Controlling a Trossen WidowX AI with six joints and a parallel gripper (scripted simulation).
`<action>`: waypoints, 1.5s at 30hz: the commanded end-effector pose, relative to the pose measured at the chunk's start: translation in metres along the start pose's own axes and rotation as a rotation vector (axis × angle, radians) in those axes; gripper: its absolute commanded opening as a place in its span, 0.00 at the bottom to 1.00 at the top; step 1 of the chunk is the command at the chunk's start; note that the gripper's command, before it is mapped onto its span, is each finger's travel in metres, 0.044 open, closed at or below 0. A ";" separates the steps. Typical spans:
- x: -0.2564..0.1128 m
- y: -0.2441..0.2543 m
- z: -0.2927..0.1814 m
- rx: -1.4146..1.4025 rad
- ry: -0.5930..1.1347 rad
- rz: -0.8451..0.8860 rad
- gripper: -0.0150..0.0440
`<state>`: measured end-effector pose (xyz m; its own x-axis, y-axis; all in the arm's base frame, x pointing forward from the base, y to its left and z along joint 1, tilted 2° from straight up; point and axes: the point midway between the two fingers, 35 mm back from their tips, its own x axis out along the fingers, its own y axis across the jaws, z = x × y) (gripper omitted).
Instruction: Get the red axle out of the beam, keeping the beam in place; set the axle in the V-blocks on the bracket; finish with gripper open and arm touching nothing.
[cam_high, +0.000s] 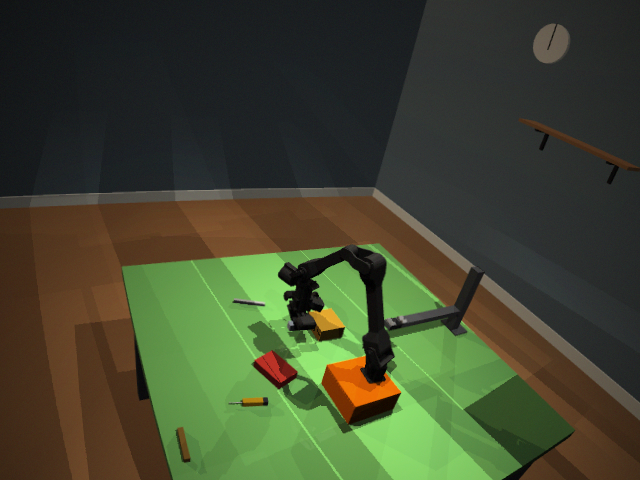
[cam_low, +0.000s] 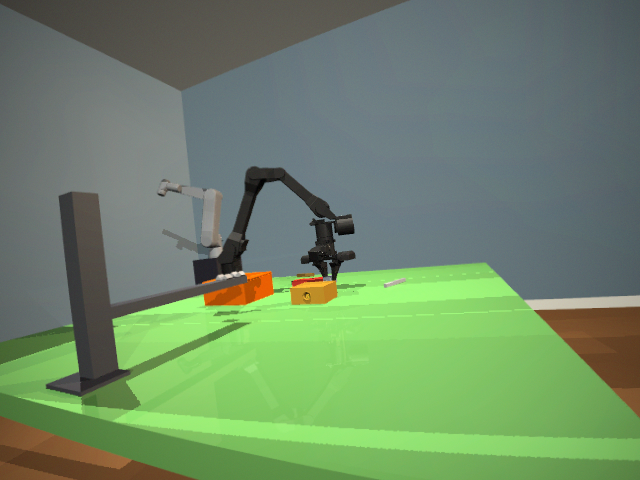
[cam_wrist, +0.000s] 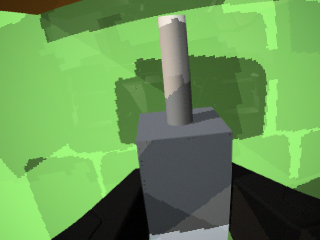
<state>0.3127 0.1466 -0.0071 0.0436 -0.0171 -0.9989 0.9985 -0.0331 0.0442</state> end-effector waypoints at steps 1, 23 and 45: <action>0.008 -0.003 0.001 -0.001 -0.001 -0.007 0.25; 0.018 -0.001 0.019 -0.001 -0.003 -0.007 0.25; 0.018 0.002 0.051 -0.001 -0.006 -0.006 0.25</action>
<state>0.3160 0.0985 -0.0231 0.0400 -0.0188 -0.9990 0.9986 -0.0348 0.0406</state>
